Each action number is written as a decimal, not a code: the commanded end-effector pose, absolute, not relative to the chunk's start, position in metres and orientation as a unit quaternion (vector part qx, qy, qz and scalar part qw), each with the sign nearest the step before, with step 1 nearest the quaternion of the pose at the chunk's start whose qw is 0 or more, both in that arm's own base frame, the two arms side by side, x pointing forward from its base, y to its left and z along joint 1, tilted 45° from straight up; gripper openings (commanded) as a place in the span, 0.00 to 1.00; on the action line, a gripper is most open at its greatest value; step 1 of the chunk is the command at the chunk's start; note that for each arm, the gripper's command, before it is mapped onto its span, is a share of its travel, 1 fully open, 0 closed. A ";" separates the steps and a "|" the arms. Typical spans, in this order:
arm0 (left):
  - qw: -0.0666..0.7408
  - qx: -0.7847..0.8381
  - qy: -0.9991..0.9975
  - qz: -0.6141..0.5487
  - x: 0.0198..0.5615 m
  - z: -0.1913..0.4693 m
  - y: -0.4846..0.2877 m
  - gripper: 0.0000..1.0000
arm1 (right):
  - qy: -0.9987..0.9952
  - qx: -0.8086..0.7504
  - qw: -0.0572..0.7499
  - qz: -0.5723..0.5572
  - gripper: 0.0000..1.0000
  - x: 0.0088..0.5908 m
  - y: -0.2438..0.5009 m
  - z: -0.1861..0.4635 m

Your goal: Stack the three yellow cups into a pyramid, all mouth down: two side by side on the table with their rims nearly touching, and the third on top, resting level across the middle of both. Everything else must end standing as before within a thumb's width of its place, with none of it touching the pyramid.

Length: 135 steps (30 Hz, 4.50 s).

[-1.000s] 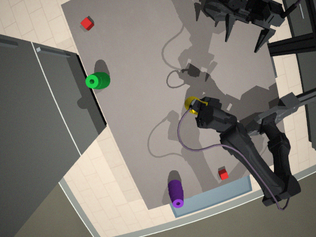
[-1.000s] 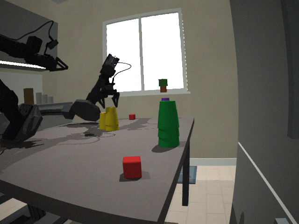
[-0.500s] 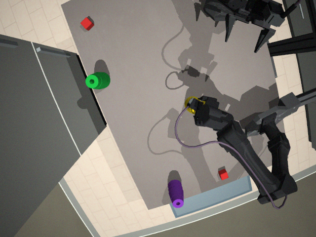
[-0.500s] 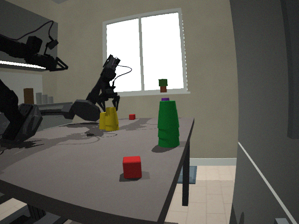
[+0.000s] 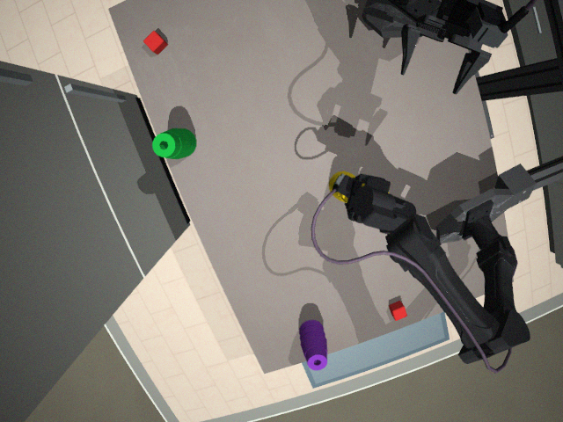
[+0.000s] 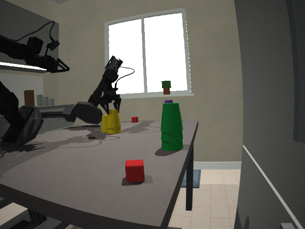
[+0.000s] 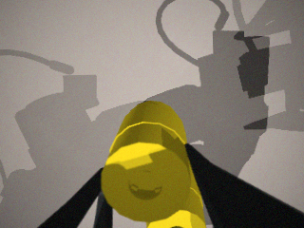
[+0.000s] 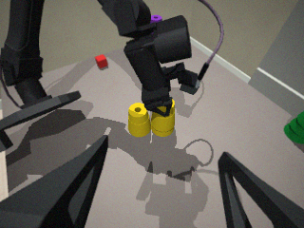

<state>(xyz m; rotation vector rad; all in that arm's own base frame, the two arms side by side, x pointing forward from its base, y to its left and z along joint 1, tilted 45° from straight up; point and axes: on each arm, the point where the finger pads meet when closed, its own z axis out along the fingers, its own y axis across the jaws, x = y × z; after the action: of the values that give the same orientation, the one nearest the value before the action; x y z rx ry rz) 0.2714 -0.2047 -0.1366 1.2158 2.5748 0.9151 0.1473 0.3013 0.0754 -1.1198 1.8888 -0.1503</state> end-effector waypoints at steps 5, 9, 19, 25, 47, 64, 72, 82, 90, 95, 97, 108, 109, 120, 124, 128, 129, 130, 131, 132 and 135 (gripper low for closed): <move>0.078 0.408 0.857 0.306 0.271 -0.137 -0.206 0.55 | 0.760 -0.451 0.465 -0.050 1.00 0.144 0.305 0.084; 0.078 0.411 0.854 0.310 0.271 -0.137 -0.203 0.30 | 0.760 -0.451 0.465 -0.050 1.00 0.144 0.305 0.084; 0.079 0.408 0.857 0.306 0.271 -0.131 -0.213 0.00 | 0.760 -0.451 0.465 -0.050 1.00 0.144 0.305 0.084; 0.082 0.407 0.858 0.302 0.270 -0.118 -0.225 0.00 | 0.760 -0.451 0.465 -0.050 1.00 0.144 0.305 0.084; 0.080 0.407 0.859 0.300 0.260 -0.072 -0.270 0.00 | 0.760 -0.451 0.465 -0.050 1.00 0.144 0.305 0.084; 0.081 0.402 0.862 0.297 0.249 -0.061 -0.273 0.00 | 0.760 -0.451 0.465 -0.050 1.00 0.144 0.305 0.084; 0.084 0.403 0.863 0.294 0.233 -0.051 -0.259 0.00 | 0.760 -0.451 0.465 -0.050 1.00 0.144 0.305 0.084; 0.088 0.410 0.858 0.295 0.233 -0.054 -0.253 0.00 | 0.760 -0.451 0.465 -0.050 1.00 0.144 0.305 0.084; 0.076 0.406 0.858 0.306 0.233 -0.061 -0.237 0.00 | 0.760 -0.451 0.465 -0.050 1.00 0.144 0.305 0.084; 0.077 0.408 0.857 0.306 0.231 -0.061 -0.239 0.00 | 0.760 -0.451 0.465 -0.050 1.00 0.144 0.305 0.084; 0.088 0.405 0.860 0.298 0.240 -0.059 -0.247 0.00 | 0.760 -0.451 0.465 -0.050 1.00 0.144 0.305 0.084; 0.085 0.407 0.858 0.302 0.237 -0.064 -0.236 0.00 | 0.760 -0.451 0.465 -0.050 1.00 0.144 0.305 0.084; 0.085 0.406 0.858 0.302 0.237 -0.064 -0.236 0.00 | 0.760 -0.451 0.465 -0.050 1.00 0.144 0.305 0.084; 0.085 0.407 0.858 0.302 0.237 -0.068 -0.233 0.00 | 0.760 -0.451 0.465 -0.050 1.00 0.144 0.305 0.084; 0.085 0.406 0.858 0.302 0.238 -0.069 -0.231 0.00 | 0.760 -0.451 0.465 -0.050 1.00 0.144 0.305 0.084; 0.085 0.407 0.858 0.302 0.237 -0.070 -0.230 0.00 | 0.760 -0.451 0.465 -0.050 1.00 0.144 0.305 0.084; 0.086 0.407 0.858 0.302 0.237 -0.070 -0.230 0.00 | 0.760 -0.451 0.465 -0.050 1.00 0.144 0.305 0.084; 0.085 0.408 0.858 0.302 0.237 -0.071 -0.229 0.00 | 0.760 -0.451 0.465 -0.050 1.00 0.144 0.305 0.084; 0.085 0.407 0.858 0.302 0.237 -0.071 -0.229 0.00 | 0.760 -0.451 0.465 -0.050 1.00 0.144 0.305 0.084; 0.085 0.407 0.858 0.302 0.238 -0.072 -0.228 0.00 | 0.760 -0.451 0.465 -0.050 1.00 0.144 0.305 0.084; 0.086 0.405 0.859 0.302 0.238 -0.072 -0.228 0.00 | 0.760 -0.451 0.465 -0.050 1.00 0.144 0.305 0.084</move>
<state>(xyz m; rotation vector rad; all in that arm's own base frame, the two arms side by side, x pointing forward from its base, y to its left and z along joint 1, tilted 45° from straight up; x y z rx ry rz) 0.2330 -0.2270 -0.0763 1.2263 2.5802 0.9154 0.1473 0.3013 0.0754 -1.1198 1.8888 -0.1503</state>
